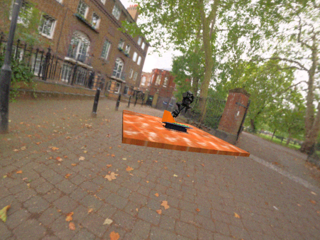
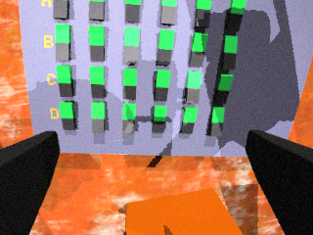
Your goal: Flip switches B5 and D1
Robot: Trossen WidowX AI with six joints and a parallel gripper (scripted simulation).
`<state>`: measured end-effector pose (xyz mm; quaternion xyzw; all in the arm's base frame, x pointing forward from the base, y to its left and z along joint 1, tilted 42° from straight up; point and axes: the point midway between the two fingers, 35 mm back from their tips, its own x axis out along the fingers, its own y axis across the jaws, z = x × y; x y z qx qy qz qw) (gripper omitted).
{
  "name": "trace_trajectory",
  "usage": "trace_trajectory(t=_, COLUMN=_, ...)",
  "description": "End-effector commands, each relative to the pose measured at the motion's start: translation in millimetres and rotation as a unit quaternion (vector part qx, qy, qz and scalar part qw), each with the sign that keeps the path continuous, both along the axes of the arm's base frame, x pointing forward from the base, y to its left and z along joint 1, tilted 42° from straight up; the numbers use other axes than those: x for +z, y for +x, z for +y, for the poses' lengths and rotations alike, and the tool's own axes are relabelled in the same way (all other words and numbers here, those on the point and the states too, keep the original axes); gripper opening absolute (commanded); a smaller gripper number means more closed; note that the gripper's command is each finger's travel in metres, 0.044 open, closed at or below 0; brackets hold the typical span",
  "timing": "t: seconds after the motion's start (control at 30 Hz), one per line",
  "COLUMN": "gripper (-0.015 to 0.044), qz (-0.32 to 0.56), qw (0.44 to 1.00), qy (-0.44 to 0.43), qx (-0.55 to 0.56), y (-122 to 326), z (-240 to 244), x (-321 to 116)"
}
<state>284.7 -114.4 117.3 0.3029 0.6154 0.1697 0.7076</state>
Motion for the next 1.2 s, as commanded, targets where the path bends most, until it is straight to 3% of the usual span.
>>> trace_trajectory(t=0.0, gripper=0.0374, qz=0.000, qw=1.000, qy=0.000, qx=-0.001, y=1.6, z=-0.1, x=-3.3)
trace_trajectory(t=0.2, gripper=0.0216, qz=0.001, qw=1.000, qy=0.009, qx=-0.024, y=35.3, z=8.1, x=-96.1)
trace_trajectory(t=0.47, gripper=0.0006, qz=0.002, qw=1.000, qy=0.009, qx=-0.025, y=37.4, z=10.9, x=-103.7)
trace_trajectory(t=0.6, gripper=0.0000, qz=0.010, qw=1.000, qy=0.012, qx=-0.017, y=45.1, z=30.9, x=-127.7)
trace_trajectory(t=1.17, gripper=0.0000, qz=0.010, qw=1.000, qy=0.012, qx=-0.017, y=48.8, z=41.3, x=-140.1)
